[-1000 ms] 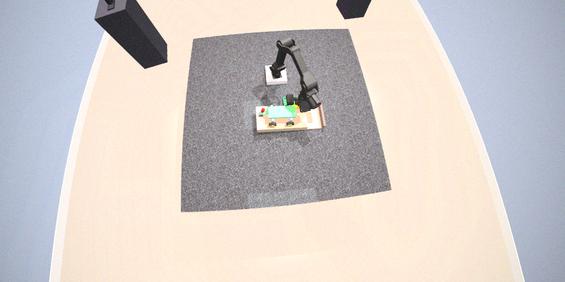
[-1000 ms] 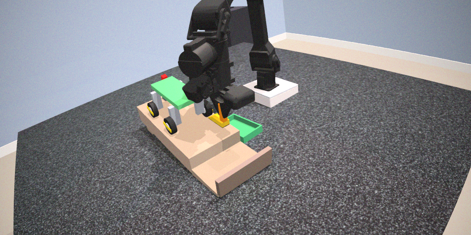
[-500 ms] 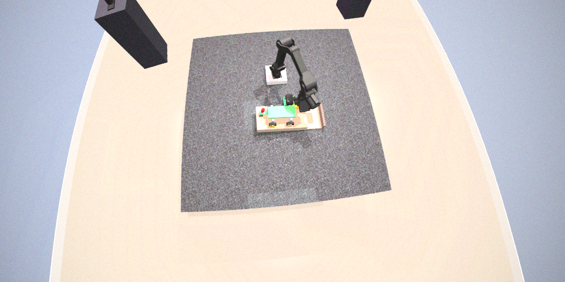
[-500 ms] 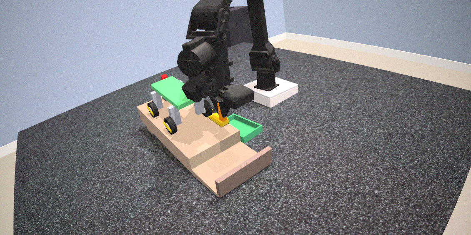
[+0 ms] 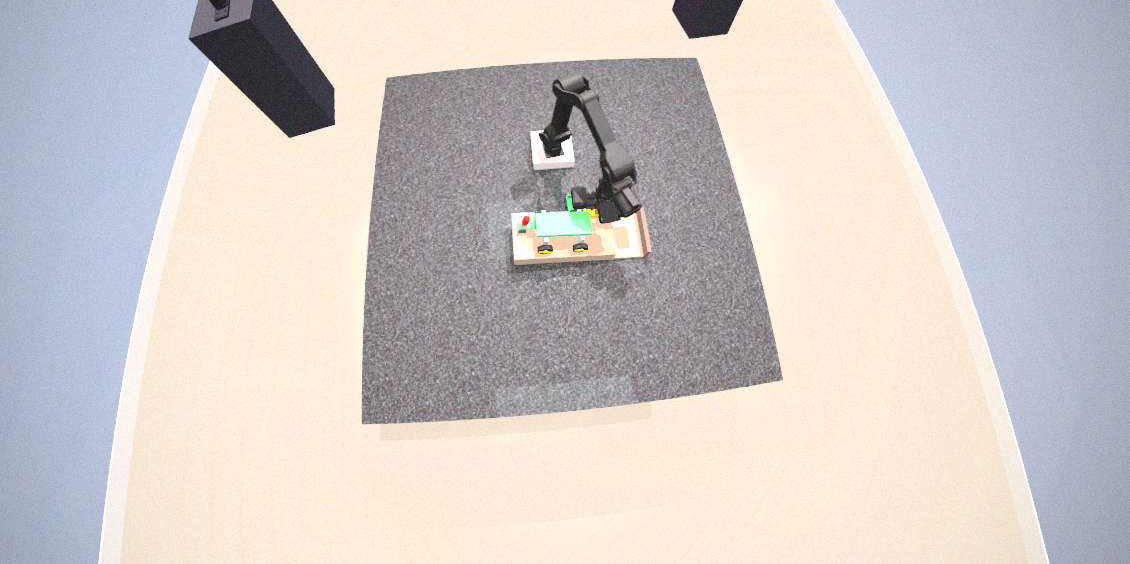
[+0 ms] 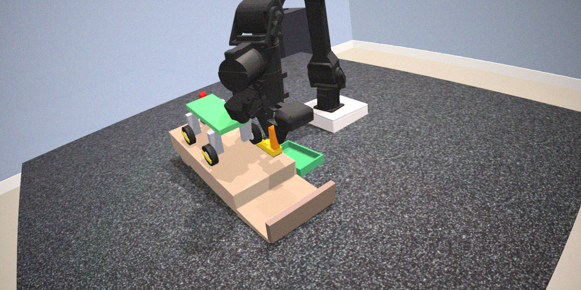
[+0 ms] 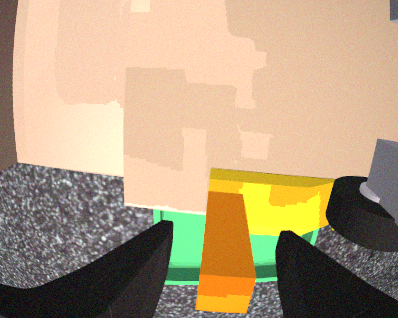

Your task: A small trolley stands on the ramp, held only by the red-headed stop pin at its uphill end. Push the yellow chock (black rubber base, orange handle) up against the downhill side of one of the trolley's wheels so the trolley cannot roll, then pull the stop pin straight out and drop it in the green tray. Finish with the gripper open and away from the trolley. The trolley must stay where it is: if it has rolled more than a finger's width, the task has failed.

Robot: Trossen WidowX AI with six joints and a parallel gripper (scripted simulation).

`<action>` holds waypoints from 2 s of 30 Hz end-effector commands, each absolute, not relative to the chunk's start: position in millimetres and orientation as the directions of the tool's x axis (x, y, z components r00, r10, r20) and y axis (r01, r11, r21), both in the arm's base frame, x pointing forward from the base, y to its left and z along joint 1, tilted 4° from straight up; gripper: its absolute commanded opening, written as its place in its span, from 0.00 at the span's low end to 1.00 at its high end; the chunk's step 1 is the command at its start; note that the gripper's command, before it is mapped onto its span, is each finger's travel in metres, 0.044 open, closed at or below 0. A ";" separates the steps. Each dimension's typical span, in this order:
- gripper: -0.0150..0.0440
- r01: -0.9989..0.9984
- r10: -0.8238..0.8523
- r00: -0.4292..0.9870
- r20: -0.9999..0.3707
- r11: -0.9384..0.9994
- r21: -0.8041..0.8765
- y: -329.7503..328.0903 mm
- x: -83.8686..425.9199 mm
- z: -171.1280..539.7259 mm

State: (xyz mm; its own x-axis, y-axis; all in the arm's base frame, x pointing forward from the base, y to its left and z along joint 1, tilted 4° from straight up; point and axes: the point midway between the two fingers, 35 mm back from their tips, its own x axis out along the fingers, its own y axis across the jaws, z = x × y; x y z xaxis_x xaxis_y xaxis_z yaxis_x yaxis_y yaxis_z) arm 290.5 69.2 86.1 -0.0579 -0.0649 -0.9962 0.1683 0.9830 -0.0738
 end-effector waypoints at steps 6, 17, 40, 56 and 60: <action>0.58 0.173 -0.069 -0.044 -0.997 0.982 -0.075 71.8 292.7 116.8; 0.75 0.169 -0.064 -0.048 -0.997 0.983 -0.071 73.2 293.6 129.8; 0.58 -0.418 -0.143 0.012 -0.990 0.898 -0.135 -22.6 315.8 162.3; 0.58 -0.863 -0.225 -0.037 -0.974 0.498 -0.082 -96.3 311.2 172.1; 0.58 -0.930 -0.242 -0.053 -0.969 0.366 -0.040 -114.6 307.4 174.7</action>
State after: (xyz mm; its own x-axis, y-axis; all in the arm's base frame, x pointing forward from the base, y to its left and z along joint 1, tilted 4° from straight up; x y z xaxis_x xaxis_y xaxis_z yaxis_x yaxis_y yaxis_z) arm 310.0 -101.2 172.5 -0.0400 -0.2266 -0.9732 -0.8903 0.4502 -0.0683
